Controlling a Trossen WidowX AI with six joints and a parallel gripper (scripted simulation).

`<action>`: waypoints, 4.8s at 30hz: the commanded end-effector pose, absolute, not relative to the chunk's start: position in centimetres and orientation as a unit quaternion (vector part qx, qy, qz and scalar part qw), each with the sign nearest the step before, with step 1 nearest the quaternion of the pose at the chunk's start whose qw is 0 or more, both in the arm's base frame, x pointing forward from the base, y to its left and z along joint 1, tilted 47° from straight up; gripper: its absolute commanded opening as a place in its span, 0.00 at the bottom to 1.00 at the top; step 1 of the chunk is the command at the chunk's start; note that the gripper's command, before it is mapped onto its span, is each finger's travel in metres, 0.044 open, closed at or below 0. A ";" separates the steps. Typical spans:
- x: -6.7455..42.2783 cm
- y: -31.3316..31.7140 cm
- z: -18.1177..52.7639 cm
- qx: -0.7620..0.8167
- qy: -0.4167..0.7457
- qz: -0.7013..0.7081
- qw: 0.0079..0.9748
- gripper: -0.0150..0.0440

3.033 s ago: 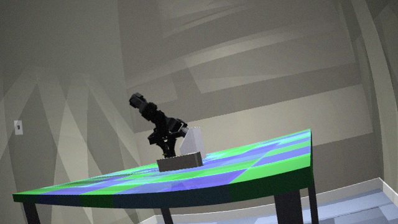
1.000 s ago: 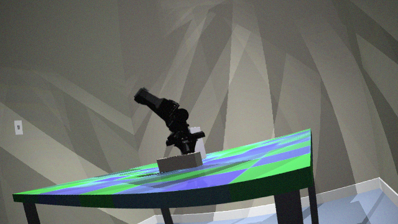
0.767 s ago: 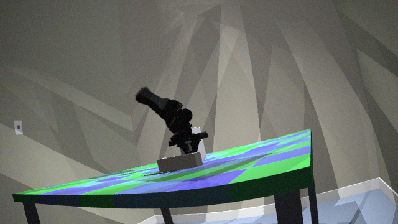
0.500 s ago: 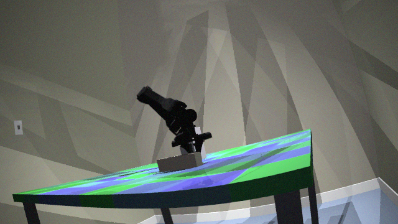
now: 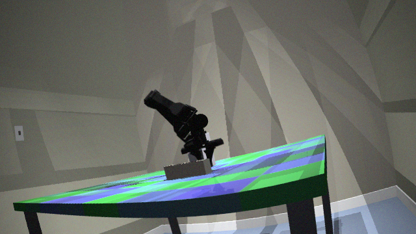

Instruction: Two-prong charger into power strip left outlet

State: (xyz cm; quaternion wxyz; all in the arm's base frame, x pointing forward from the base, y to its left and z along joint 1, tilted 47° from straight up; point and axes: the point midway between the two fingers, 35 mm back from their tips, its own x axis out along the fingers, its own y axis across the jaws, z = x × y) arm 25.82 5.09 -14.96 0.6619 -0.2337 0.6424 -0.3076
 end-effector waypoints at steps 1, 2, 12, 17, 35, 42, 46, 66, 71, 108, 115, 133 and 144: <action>26.2 5.0 -15.1 -0.237 0.644 -0.308 0.660 0.25; 26.3 5.0 -15.1 -0.237 0.644 -0.307 0.660 0.25; 27.5 5.1 -15.2 -0.238 0.644 -0.307 0.659 0.25; 28.1 5.1 -15.3 -0.238 0.644 -0.307 0.659 0.25; 29.6 5.1 -15.4 -0.240 0.644 -0.307 0.659 0.25; 29.7 5.1 -15.4 -0.240 0.644 -0.307 0.659 0.25; 29.8 5.1 -15.4 -0.240 0.644 -0.307 0.659 0.25; 30.4 5.0 -15.3 -0.240 0.643 -0.307 0.659 0.25; 30.5 5.0 -15.3 -0.240 0.643 -0.307 0.659 0.25; 31.5 5.0 -15.1 -0.240 0.643 -0.307 0.659 0.25; 31.8 4.9 -15.1 -0.240 0.643 -0.307 0.659 0.25; 32.4 4.9 -15.0 -0.240 0.643 -0.307 0.659 0.25; 32.9 4.9 -15.0 -0.240 0.643 -0.307 0.659 0.25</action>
